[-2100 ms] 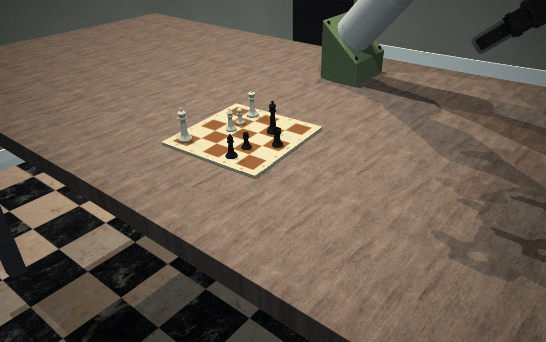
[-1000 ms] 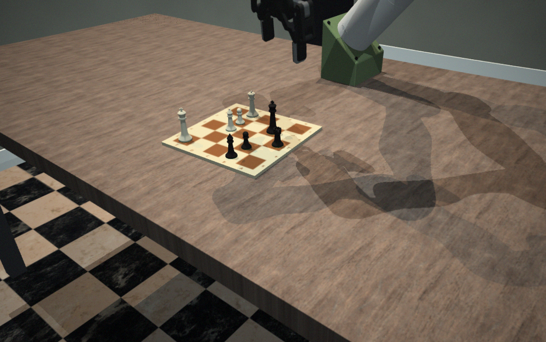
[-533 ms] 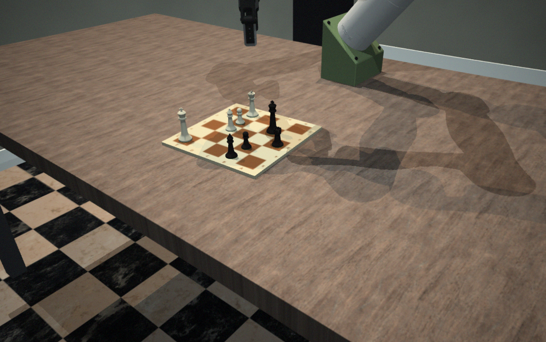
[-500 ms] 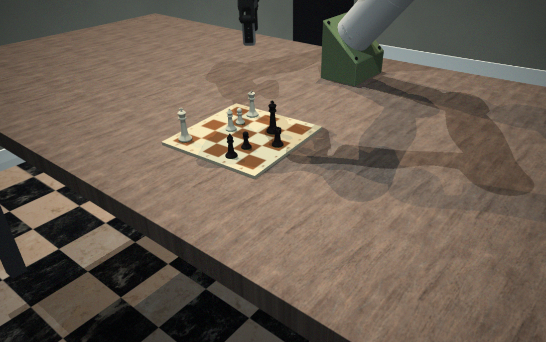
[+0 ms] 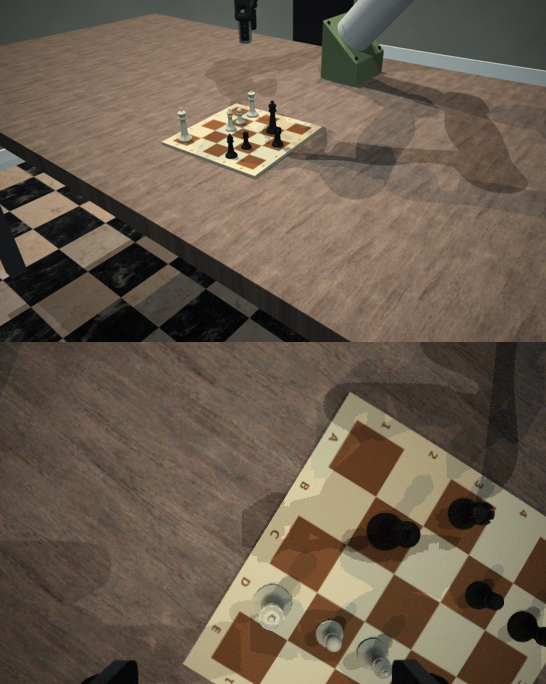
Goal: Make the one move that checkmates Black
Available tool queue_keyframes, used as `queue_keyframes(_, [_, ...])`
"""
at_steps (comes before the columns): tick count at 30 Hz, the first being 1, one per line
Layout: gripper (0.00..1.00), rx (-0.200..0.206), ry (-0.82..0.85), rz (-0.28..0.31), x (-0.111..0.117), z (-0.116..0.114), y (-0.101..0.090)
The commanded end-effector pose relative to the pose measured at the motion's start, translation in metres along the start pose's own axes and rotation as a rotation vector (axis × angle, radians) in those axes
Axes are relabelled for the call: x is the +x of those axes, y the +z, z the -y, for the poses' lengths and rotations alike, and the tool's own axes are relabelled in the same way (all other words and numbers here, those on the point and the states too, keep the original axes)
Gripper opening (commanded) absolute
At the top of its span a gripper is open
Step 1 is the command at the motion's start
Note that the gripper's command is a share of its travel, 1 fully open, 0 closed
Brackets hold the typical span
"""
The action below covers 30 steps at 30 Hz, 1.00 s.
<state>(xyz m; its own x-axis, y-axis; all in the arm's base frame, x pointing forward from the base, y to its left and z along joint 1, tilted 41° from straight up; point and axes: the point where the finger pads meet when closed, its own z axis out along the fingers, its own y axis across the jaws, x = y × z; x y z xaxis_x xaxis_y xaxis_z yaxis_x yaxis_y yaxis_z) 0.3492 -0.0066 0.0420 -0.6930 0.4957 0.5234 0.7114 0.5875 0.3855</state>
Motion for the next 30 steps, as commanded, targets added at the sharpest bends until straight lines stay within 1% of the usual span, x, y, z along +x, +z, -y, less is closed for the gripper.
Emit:
queue_keyframes(1, [1.0, -0.008, 0.018, 0.007, -0.003, 0.0, -0.001])
queue_keyframes(9, [1.0, -0.007, 0.013, 0.007, -0.003, 0.0, -0.001])
queue_keyframes(17, [1.0, -0.003, -0.041, 0.002, -0.001, 0.002, 0.002])
queue_keyframes(23, [1.0, 0.005, -0.183, -0.007, 0.001, 0.005, 0.007])
queue_keyframes(30, [1.0, 0.012, -0.46, -0.021, 0.003, 0.009, 0.016])
